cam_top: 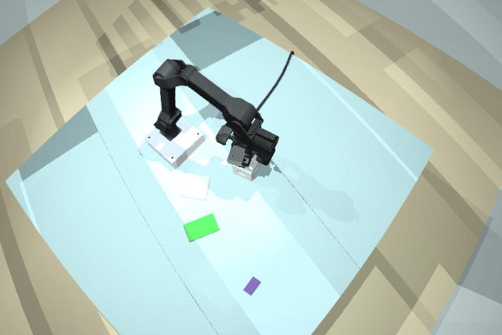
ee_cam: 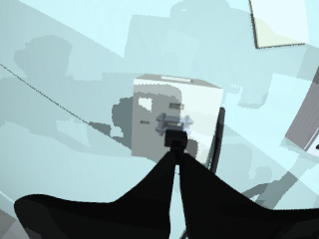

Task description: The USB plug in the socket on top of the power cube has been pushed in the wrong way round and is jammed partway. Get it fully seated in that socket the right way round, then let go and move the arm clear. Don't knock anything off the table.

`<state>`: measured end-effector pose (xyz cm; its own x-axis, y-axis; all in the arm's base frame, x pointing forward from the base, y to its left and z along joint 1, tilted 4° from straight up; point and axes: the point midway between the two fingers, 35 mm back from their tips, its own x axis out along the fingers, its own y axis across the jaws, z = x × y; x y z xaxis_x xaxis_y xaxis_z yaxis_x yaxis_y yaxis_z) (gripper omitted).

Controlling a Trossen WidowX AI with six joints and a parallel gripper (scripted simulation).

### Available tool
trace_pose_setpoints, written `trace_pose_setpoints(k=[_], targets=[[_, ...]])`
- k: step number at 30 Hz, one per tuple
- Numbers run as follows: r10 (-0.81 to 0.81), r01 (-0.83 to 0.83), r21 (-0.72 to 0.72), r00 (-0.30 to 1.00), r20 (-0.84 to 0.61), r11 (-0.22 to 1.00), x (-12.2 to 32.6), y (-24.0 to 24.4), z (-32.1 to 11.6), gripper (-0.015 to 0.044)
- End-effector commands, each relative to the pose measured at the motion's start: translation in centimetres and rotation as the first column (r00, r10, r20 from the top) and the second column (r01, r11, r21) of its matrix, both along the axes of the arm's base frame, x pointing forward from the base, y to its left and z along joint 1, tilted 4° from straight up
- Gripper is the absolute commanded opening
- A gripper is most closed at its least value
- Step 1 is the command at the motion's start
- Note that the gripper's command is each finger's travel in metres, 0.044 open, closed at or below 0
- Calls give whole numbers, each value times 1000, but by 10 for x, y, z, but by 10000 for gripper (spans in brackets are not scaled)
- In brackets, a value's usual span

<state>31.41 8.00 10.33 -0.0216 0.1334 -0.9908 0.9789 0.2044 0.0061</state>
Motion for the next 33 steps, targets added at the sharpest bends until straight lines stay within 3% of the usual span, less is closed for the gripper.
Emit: trace_pose_setpoints(k=[1, 33], targets=[[3, -3, 6, 1000, -1, 1000, 0, 1, -1, 0], [3, -3, 6, 1000, -1, 1000, 0, 1, -5, 0]])
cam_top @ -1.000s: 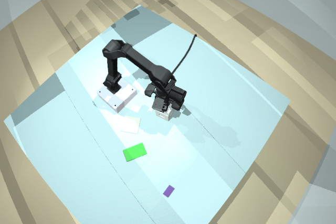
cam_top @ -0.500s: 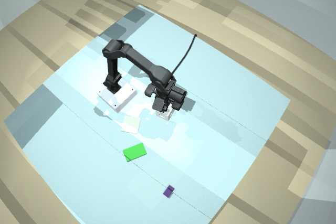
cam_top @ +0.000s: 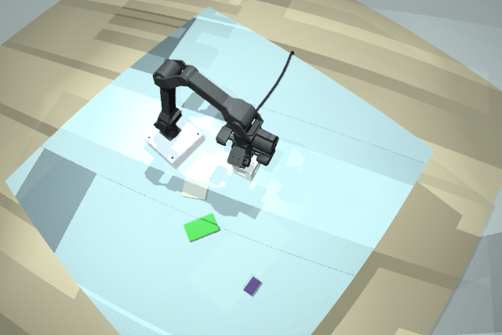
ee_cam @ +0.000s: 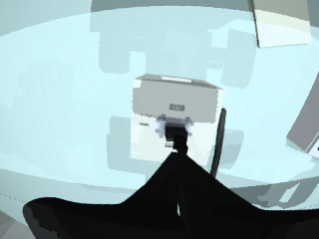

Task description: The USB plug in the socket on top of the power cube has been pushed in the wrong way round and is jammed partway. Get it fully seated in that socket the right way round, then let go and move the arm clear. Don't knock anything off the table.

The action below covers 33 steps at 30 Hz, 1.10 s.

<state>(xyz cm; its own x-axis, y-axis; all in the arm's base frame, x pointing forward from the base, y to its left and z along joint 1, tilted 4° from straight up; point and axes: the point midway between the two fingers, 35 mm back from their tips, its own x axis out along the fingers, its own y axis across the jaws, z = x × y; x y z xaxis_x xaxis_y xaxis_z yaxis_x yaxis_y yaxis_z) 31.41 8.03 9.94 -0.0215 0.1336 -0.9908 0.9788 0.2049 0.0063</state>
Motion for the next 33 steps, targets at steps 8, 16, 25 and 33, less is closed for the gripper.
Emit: trace_pose_setpoints(k=[8, 16, 25, 33], targets=[[3, -3, 6, 1000, -1, 1000, 0, 1, -2, 0], [3, -3, 6, 1000, -1, 1000, 0, 1, -3, 0], [3, -3, 6, 1000, -1, 1000, 0, 1, -4, 0], [3, -3, 6, 1000, -1, 1000, 0, 1, -5, 0]])
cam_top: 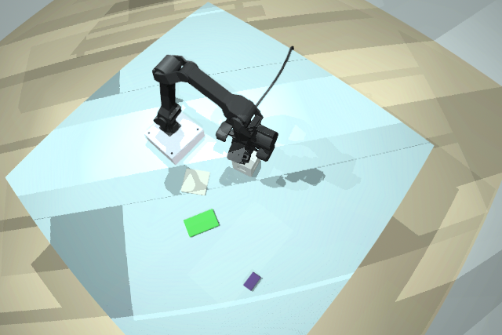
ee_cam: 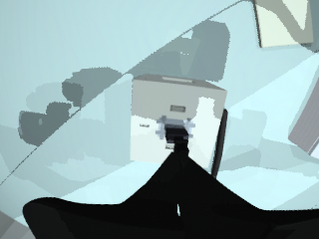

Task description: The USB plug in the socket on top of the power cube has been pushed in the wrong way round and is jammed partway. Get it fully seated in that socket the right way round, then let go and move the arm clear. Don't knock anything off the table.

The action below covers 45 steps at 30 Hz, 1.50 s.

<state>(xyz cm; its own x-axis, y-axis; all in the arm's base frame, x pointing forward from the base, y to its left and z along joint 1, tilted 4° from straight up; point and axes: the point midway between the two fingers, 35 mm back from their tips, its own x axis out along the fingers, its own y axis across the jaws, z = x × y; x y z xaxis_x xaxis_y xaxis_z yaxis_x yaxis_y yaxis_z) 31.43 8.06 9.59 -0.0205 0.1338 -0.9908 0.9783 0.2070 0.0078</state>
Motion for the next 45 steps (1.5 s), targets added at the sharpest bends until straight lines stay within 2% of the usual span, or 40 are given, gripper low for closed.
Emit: trace_pose_setpoints(k=[1, 45], targets=[[1, -1, 5, 1000, -2, 1000, 0, 1, -2, 0], [1, -1, 5, 1000, -2, 1000, 0, 1, -7, 0]])
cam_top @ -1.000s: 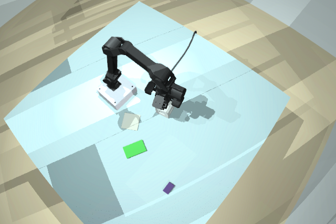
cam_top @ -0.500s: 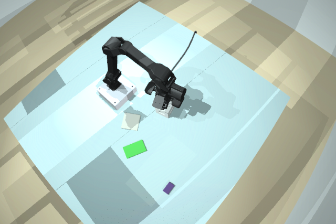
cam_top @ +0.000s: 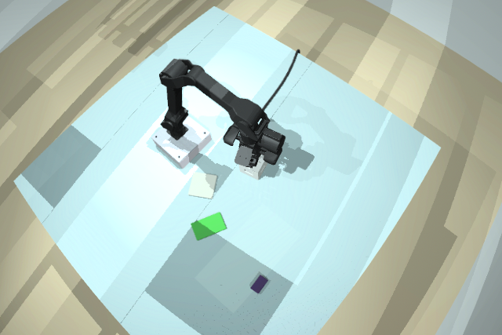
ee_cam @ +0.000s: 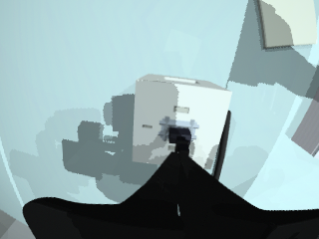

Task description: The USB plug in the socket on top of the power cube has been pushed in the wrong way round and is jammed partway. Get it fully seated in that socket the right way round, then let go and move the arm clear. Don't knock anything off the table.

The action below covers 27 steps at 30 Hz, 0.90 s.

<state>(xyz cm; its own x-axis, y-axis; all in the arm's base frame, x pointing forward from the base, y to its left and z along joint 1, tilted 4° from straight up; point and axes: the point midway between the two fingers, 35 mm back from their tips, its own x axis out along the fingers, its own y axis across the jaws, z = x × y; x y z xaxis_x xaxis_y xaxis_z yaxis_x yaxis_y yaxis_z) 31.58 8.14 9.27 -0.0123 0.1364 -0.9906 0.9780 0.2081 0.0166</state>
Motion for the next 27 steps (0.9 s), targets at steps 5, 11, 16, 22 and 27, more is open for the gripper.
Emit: trace_pose_setpoints(k=[5, 11, 16, 22, 27], targets=[[-1, 1, 3, 1000, -11, 1000, -2, 1, -4, 0], [-1, 1, 3, 1000, -11, 1000, -2, 1, -5, 0], [-1, 1, 3, 1000, -11, 1000, -2, 1, -6, 0], [-1, 1, 3, 1000, -11, 1000, -2, 1, -6, 0], [-1, 1, 3, 1000, -11, 1000, -2, 1, -7, 0]])
